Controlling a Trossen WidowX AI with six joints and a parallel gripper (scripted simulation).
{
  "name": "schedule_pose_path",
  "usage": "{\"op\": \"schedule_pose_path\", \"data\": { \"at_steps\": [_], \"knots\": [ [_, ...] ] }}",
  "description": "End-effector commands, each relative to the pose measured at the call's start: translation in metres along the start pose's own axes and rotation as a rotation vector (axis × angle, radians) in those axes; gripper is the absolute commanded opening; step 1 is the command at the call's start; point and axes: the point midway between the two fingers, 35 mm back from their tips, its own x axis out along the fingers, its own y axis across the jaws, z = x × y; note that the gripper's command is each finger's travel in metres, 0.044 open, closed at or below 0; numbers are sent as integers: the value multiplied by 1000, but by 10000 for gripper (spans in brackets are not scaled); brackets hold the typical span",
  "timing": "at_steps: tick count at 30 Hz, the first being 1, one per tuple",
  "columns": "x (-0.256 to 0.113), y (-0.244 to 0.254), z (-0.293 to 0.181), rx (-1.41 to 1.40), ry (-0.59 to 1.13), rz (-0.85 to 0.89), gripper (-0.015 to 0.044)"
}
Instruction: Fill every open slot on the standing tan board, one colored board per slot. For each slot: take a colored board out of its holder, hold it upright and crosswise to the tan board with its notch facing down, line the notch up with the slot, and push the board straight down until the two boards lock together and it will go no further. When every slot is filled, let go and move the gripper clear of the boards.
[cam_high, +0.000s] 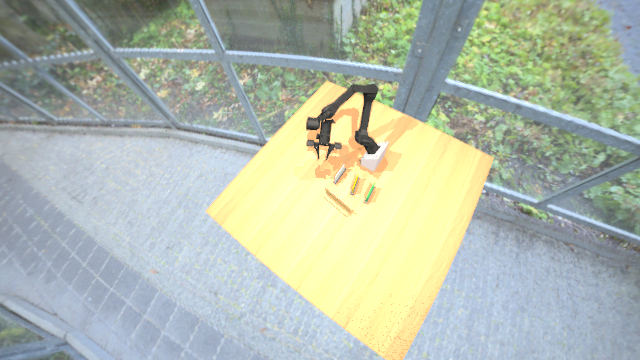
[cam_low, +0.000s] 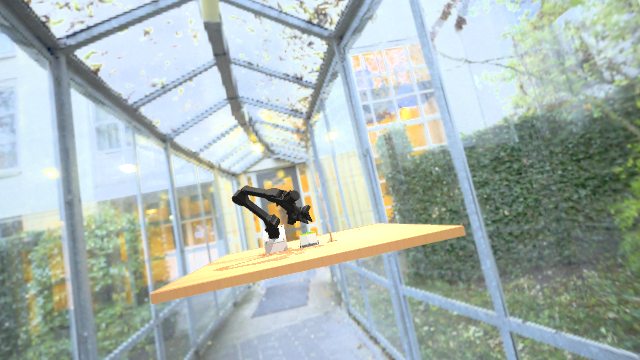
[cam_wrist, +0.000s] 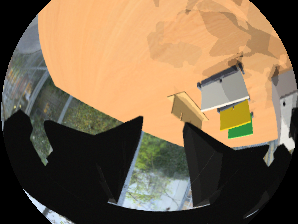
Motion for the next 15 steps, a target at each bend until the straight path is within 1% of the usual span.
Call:
{"op": "schedule_pose_path", "data": {
  "at_steps": [1,2,4,5,12,14,15],
  "knots": [
    [14,-21,-20,-437,-37,-235,185],
    [16,-26,-25,-547,-42,-288,185],
    [17,-30,-28,-619,-45,-323,185],
    [19,-34,-31,-711,-47,-367,185],
    [24,-65,-62,-1561,-57,-701,185],
    [24,-66,-64,-1650,-58,-734,185],
    [23,-68,-67,-1762,-59,-776,185]
  ]
}}
